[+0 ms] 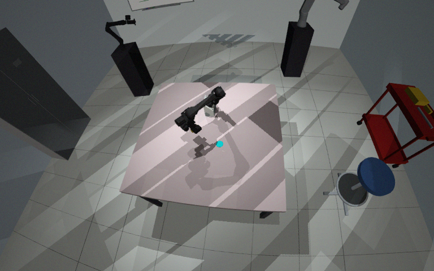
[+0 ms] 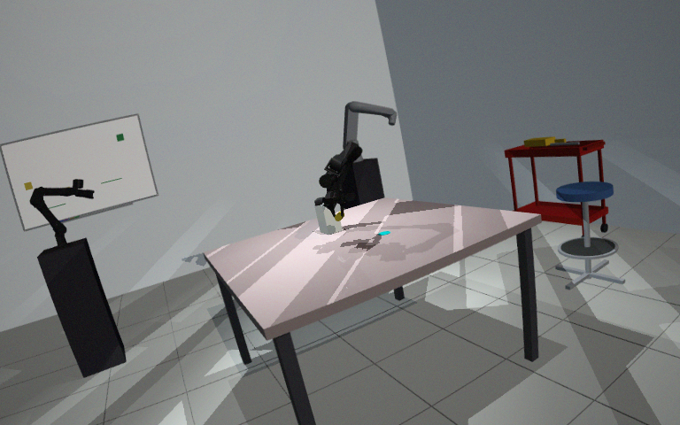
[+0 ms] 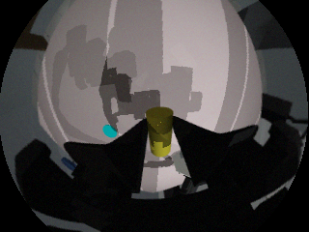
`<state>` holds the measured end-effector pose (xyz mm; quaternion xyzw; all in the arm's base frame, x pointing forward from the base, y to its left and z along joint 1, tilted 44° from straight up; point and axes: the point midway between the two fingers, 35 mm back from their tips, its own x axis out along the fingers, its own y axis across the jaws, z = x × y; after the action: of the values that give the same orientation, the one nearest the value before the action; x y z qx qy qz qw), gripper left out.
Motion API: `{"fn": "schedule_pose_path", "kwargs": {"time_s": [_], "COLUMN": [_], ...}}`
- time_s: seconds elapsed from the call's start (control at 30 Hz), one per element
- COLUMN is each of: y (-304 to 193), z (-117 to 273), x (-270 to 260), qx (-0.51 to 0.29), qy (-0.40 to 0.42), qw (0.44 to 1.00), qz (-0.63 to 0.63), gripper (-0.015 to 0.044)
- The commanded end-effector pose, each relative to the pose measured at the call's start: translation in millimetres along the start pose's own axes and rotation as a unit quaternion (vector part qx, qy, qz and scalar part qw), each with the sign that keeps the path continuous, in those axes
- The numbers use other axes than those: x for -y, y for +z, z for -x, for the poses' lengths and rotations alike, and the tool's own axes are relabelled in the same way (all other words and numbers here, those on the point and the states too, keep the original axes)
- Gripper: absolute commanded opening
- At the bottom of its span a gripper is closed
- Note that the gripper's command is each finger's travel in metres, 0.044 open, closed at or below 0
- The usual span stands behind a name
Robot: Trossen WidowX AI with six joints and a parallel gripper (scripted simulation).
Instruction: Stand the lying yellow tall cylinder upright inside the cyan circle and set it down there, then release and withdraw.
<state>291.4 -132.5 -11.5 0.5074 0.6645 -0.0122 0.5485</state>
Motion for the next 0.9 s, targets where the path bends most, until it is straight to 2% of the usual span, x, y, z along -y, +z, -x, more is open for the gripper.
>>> {"fn": "schedule_pose_path", "kwargs": {"time_s": [0.0,0.87], "y": [-2,-29], "z": [3,10], "x": [-10,-82], "qx": [0.003,0.005], "qy": [0.001,0.001], "qw": [1.0,0.998], "qz": [0.005,0.06], "gripper": [0.0105,0.0105]}}
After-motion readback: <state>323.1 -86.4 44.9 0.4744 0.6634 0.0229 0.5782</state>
